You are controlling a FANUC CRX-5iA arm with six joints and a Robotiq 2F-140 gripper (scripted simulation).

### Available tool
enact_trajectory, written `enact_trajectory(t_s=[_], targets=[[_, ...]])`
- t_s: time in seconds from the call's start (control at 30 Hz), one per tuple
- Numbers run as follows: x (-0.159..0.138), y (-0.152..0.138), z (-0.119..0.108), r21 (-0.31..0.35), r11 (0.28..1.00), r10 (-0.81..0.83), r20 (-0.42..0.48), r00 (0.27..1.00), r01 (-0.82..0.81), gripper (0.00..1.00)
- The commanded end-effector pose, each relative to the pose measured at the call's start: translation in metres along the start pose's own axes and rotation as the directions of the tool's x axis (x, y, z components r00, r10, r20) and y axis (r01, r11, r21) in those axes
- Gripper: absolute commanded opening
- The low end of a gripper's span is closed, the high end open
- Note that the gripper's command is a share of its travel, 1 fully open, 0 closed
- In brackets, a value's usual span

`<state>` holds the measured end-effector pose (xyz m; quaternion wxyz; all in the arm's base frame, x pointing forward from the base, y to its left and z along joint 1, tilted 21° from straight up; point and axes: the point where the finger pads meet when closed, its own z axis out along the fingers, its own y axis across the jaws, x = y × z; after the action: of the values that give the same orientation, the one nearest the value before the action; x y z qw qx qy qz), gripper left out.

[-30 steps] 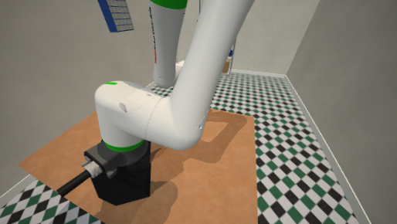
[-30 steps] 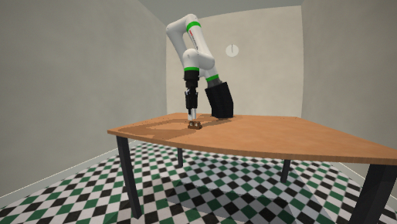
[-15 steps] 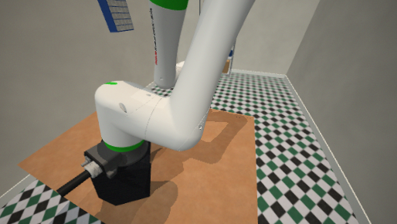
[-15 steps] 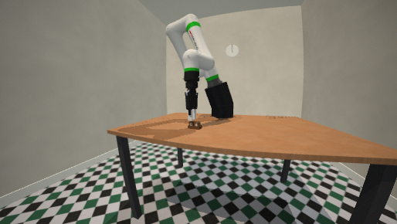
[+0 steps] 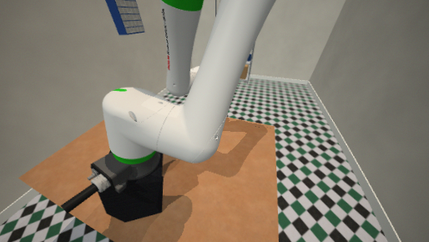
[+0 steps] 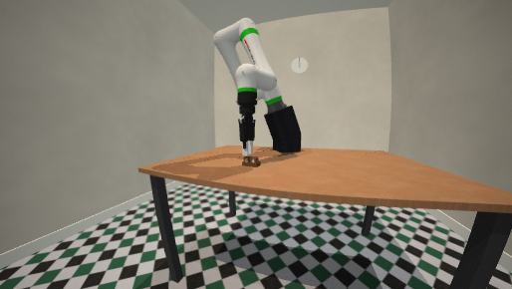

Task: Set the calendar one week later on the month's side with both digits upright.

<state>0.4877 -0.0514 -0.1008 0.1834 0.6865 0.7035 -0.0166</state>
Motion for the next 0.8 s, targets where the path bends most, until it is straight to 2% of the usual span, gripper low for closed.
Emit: enact_trajectory(t_s=[0.0,0.77], targets=[[0.0001,0.0001,-0.0001,0.0,1.0,0.0,0.0,1.0,0.0,0.29],[0.0,0.0002,0.0019,0.0,1.0,0.0,0.0,1.0,0.0,0.29]])
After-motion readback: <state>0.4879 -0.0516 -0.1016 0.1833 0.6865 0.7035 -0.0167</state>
